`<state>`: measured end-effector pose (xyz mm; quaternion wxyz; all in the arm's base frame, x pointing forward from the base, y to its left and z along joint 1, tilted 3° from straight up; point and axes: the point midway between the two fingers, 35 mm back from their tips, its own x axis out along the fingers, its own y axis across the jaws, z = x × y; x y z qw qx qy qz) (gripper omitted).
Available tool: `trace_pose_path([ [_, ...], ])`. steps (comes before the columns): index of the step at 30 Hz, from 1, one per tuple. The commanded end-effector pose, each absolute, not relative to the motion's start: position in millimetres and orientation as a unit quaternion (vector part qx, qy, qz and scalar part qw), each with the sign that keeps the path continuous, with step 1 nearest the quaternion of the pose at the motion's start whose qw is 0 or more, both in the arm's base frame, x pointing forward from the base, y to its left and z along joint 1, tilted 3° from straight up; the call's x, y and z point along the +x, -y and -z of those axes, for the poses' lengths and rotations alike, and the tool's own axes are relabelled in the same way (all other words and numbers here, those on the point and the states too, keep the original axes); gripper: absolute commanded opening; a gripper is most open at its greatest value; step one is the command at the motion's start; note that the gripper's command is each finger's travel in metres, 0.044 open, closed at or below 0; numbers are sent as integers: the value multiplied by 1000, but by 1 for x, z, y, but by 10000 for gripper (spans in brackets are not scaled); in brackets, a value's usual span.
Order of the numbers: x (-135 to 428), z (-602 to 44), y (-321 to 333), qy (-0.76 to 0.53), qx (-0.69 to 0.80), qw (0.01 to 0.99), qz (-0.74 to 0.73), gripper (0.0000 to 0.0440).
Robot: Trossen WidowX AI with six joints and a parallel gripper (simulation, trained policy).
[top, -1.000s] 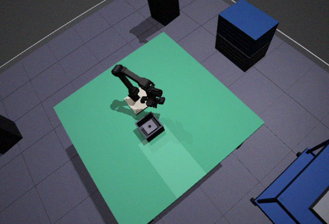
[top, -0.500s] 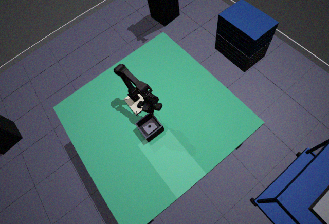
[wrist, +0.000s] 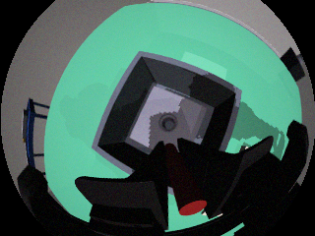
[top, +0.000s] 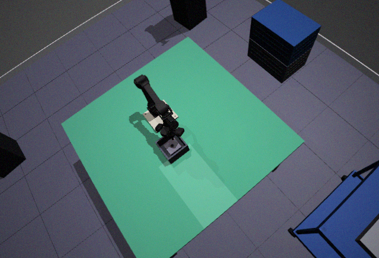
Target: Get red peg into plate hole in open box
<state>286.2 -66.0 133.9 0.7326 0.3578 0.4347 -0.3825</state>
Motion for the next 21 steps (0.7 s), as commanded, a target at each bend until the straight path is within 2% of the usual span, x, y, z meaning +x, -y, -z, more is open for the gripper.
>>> trace_pose_path([
  [1, 293, -130, 76, -432, 364, 730, 384, 1],
  [17, 304, -96, 95, -463, 370, 704, 391, 3],
  [19, 304, -92, 96, -469, 367, 702, 391, 14],
  [21, 305, -87, 97, -475, 362, 701, 391, 48],
])
